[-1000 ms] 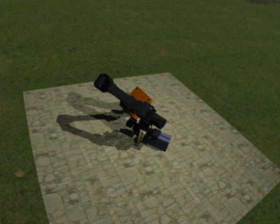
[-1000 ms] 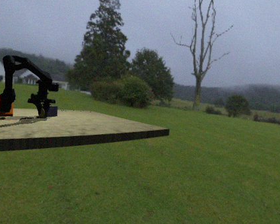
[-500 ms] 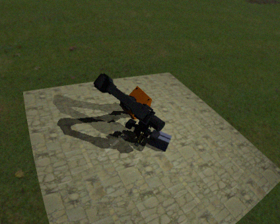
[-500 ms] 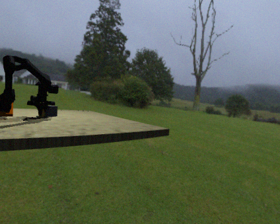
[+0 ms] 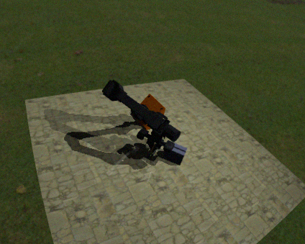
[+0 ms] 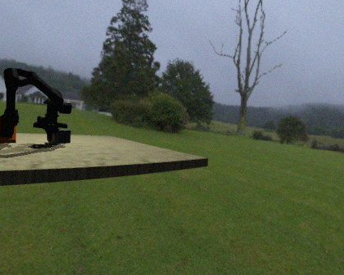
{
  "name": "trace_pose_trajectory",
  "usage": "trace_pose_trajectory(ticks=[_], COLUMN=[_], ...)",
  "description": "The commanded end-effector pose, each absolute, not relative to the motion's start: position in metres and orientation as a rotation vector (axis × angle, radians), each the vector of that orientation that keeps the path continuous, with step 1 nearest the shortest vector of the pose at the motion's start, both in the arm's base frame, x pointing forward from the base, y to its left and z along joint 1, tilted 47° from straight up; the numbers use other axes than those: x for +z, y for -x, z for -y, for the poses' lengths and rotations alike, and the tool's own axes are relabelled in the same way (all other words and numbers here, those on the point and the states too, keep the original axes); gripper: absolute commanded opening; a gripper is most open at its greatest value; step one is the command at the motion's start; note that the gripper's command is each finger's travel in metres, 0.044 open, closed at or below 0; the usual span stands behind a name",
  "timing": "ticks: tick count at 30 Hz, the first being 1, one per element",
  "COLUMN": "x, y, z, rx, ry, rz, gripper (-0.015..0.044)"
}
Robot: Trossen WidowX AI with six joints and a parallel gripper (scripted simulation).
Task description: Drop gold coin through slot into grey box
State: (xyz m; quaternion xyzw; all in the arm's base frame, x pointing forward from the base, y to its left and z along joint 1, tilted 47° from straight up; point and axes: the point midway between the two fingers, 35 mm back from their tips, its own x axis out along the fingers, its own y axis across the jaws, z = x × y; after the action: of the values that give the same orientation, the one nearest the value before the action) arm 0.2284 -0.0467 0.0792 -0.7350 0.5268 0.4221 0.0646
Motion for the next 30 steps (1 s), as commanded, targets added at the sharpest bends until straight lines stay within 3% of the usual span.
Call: trace_pose_trajectory(ticks=[1,30], x=[0.084,0.135], y=[-0.23,-0.223], z=[0.04,-0.012], rx=[1.27,1.272], ry=[2.214,2.213], rz=[-1.582,-1.585], gripper=[0.0,0.0])
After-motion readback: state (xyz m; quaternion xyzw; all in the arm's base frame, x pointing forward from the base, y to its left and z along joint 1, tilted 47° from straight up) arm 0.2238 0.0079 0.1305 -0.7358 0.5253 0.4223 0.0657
